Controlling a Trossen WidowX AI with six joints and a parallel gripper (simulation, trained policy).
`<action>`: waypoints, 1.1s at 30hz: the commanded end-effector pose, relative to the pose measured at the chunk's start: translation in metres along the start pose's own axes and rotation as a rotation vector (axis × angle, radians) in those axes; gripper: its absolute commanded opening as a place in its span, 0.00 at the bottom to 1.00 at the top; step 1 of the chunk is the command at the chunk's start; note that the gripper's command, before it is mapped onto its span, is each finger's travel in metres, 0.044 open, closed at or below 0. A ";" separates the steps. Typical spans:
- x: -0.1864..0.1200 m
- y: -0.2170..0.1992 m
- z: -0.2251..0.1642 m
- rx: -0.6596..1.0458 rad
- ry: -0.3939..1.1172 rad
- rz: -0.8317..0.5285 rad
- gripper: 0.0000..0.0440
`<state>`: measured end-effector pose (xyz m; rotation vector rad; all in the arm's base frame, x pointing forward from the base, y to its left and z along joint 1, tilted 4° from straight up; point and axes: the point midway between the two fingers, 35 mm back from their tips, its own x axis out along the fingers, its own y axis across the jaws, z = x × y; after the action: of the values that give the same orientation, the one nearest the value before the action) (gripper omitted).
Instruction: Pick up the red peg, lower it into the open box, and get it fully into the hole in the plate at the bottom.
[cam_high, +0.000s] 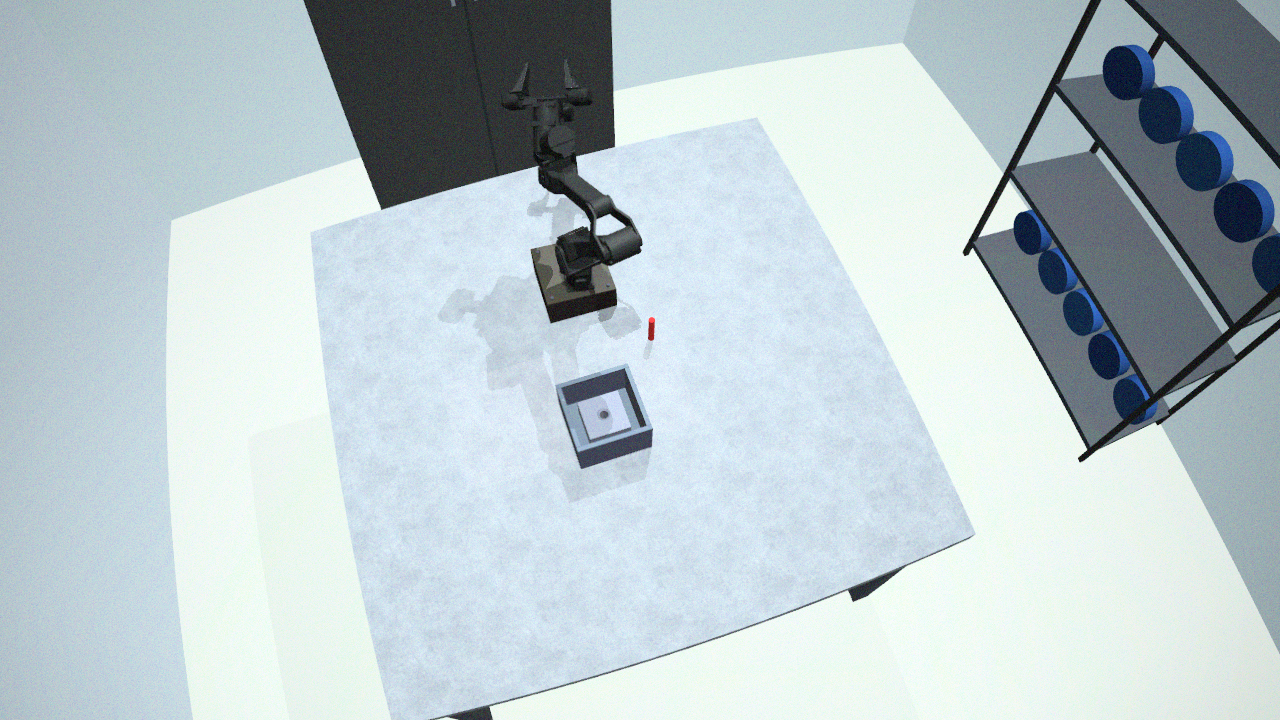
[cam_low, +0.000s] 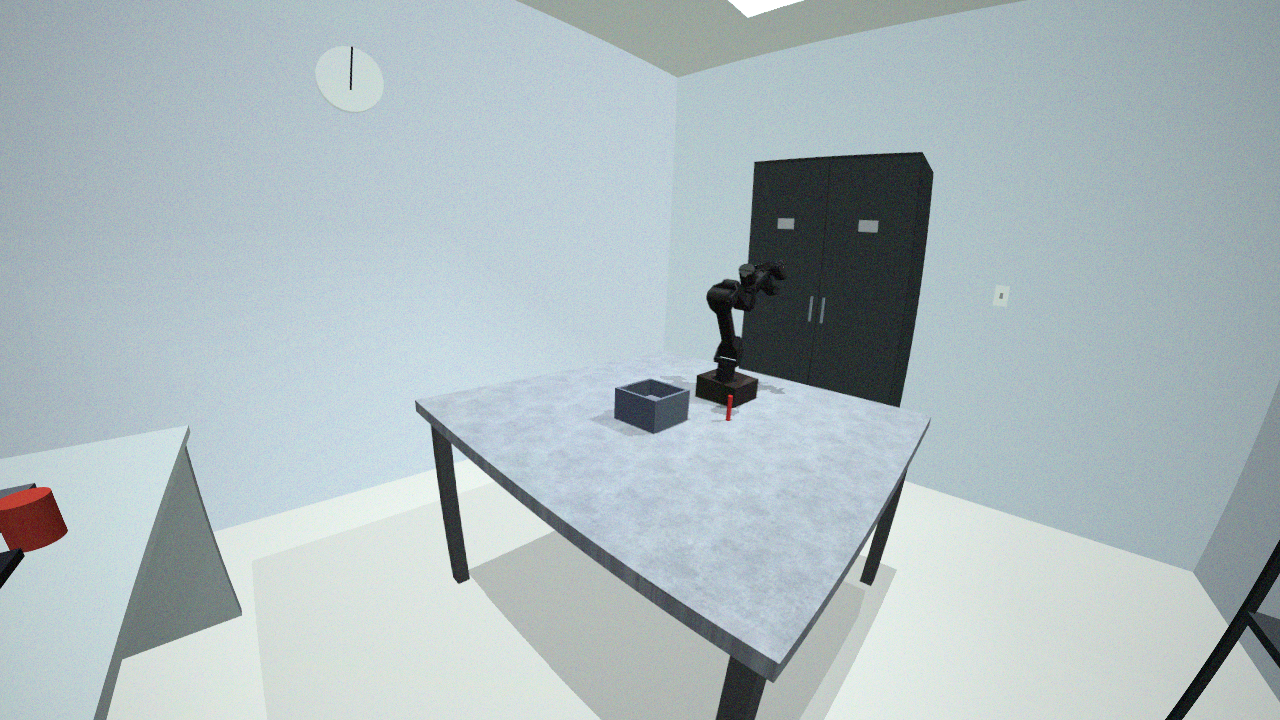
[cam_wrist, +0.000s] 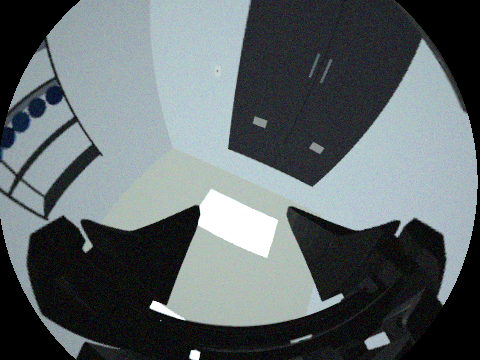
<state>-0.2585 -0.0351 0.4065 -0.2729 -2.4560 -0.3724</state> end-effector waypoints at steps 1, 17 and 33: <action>0.000 -0.002 -0.004 0.006 0.009 -0.009 0.97; -0.051 -0.121 -0.034 -0.092 -0.016 -0.502 1.00; -0.153 -0.192 -0.088 -0.275 0.184 -0.995 1.00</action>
<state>-0.1603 -0.2514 0.3411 0.8102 -2.2463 -1.0449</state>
